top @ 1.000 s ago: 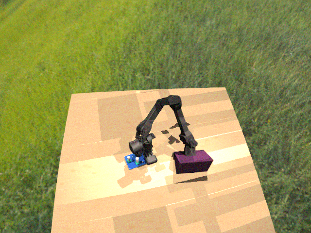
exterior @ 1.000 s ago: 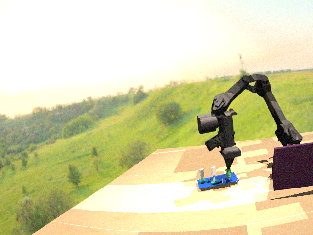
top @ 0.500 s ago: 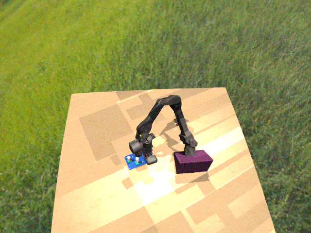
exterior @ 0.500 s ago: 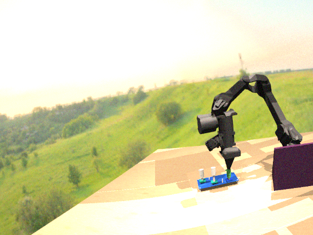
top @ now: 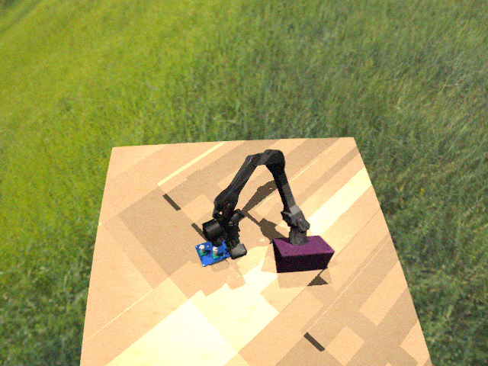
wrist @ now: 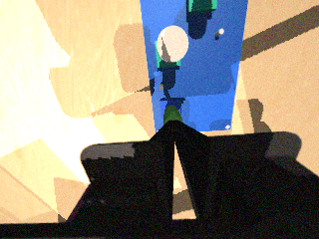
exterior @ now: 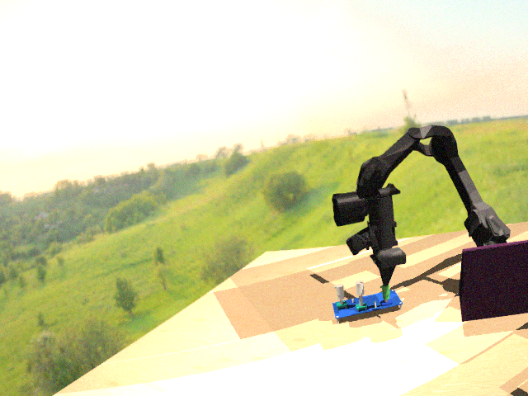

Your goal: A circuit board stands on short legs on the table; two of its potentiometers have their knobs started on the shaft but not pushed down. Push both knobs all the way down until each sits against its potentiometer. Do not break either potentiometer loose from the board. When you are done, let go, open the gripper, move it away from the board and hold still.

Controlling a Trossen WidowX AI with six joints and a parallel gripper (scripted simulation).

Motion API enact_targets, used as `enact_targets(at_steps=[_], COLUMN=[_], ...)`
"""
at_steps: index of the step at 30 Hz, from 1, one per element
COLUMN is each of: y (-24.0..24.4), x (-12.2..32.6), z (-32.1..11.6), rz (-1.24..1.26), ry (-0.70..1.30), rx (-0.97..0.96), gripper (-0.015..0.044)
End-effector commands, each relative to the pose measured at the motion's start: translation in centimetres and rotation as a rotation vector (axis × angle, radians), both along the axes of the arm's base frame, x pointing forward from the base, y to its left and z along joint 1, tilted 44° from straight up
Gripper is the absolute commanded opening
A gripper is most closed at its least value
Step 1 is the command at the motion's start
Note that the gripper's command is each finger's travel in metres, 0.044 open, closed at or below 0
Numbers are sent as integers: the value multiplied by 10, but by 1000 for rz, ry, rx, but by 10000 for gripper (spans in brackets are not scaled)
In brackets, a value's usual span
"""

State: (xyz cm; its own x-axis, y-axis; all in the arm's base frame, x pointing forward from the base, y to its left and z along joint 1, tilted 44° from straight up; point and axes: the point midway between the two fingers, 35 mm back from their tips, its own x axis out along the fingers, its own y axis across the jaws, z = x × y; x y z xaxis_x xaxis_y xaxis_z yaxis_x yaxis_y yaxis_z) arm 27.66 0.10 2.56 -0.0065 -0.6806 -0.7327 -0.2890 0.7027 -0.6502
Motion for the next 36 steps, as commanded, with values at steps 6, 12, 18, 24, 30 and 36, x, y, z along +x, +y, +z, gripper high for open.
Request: enact_targets(at_steps=[6,12,18,24,30,36], y=[-8,-9,-9,-9,-8,-2], x=[1,1,1,1,2,2], z=[-7,-7,-7,-7,-7,-1], rz=[-21,-21,-21,-21,-21,-21], ry=[-1,-1,-1,-1,-1,-1], rx=[-5,-5,-5,-5,-5,-4], gripper=[0,0,0,0,0,0])
